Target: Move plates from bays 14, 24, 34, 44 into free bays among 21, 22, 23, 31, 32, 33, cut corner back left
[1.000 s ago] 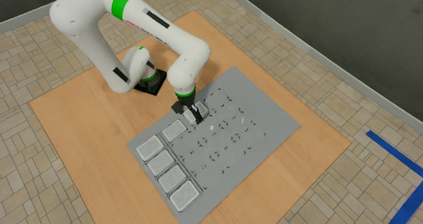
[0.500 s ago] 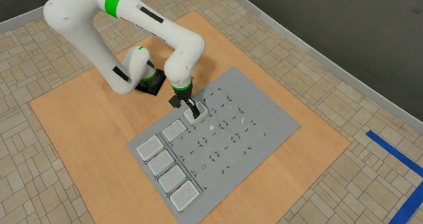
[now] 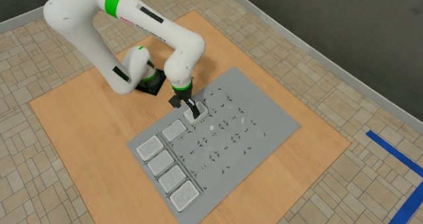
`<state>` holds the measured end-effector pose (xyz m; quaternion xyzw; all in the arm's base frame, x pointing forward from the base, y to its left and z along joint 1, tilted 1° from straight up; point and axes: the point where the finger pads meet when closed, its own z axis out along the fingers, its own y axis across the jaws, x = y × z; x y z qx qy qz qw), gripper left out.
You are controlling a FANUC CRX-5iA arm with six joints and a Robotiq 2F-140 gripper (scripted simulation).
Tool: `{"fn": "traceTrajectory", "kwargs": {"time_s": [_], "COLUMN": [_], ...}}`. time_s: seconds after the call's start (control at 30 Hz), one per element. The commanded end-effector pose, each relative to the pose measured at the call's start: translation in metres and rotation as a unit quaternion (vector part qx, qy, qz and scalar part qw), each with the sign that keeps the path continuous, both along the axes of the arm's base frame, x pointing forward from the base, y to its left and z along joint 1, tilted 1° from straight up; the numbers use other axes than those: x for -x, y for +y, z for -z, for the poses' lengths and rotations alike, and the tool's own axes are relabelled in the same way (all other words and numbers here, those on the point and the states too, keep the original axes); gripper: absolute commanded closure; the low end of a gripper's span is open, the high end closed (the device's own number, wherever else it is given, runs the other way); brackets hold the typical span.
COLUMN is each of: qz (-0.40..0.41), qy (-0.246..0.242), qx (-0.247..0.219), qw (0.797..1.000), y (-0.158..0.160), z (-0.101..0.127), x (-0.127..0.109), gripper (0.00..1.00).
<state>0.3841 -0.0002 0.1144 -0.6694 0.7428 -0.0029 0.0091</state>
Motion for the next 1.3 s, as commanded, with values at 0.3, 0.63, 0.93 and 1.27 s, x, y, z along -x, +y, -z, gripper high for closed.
{"fn": "traceTrajectory", "kwargs": {"time_s": [0.3, 0.63, 0.93, 1.27], "qz": [0.000, 0.000, 0.000, 0.000], "qy": [-0.001, -0.001, -0.001, -0.001], "qx": [0.000, 0.000, 0.000, 0.000], "qw": [1.000, 1.000, 1.000, 1.000], "y": [0.000, 0.000, -0.012, -0.052], "z": [-0.001, -0.001, 0.000, 0.000], "x": [-0.001, -0.001, 0.001, 0.005], "gripper": [0.00, 0.00, 0.00, 0.00]}}
